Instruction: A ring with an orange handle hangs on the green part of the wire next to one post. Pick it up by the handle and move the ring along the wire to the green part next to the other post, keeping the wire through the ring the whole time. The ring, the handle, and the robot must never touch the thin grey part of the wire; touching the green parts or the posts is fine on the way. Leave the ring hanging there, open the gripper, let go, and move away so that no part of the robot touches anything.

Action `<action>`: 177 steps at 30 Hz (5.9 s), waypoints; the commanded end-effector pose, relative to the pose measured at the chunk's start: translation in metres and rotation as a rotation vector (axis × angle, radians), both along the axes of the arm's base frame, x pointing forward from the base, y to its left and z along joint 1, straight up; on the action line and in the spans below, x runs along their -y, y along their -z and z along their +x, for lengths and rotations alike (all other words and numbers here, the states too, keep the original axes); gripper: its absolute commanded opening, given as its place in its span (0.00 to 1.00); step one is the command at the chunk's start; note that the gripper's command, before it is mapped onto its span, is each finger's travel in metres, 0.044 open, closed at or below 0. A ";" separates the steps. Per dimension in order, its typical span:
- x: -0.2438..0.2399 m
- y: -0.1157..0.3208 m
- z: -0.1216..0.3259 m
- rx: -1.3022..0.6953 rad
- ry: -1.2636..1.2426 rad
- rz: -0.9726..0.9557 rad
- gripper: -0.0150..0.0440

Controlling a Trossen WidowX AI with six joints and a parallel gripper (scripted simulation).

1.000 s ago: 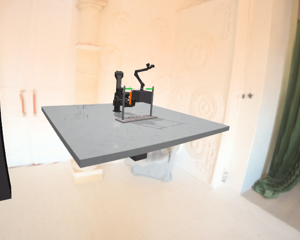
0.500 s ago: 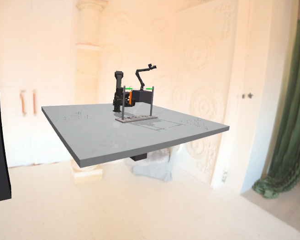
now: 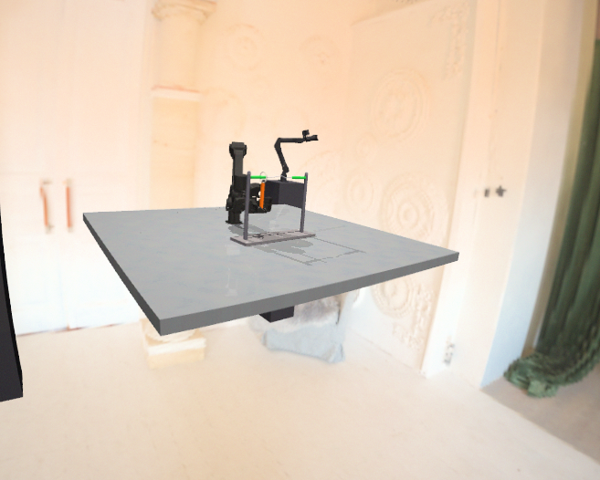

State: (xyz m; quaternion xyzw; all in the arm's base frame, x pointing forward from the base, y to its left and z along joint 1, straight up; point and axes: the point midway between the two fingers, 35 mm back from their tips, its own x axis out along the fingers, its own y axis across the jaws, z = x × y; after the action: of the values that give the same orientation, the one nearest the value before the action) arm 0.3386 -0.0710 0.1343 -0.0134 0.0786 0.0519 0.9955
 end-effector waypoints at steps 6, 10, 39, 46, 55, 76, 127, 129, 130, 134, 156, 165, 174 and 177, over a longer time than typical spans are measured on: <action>-0.010 0.001 -0.002 -0.006 0.000 0.007 0.00; -0.014 0.001 -0.002 -0.006 -0.001 0.008 0.00; -0.051 0.001 -0.005 -0.016 0.007 0.075 0.00; -0.062 0.000 -0.006 -0.019 0.014 0.110 0.00; -0.076 -0.002 -0.006 -0.023 0.021 0.145 0.00; -0.091 -0.005 -0.006 -0.020 -0.001 0.091 0.00; -0.120 -0.002 -0.032 -0.183 -0.070 -0.034 0.00; -0.123 -0.002 -0.033 -0.184 -0.070 -0.023 0.00; -0.125 -0.002 -0.033 -0.184 -0.070 -0.018 0.00; -0.131 -0.002 -0.033 -0.185 -0.072 -0.002 0.00; -0.155 -0.002 -0.035 -0.184 -0.090 0.022 0.00; -0.164 -0.002 -0.036 -0.183 -0.094 0.024 0.00; -0.173 -0.002 -0.037 -0.182 -0.097 0.025 0.00; -0.173 -0.001 -0.037 -0.182 -0.097 0.025 0.00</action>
State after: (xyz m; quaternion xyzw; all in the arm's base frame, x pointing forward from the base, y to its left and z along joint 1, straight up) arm 0.3007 0.1006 0.1362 -0.0011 0.1667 0.1040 0.9805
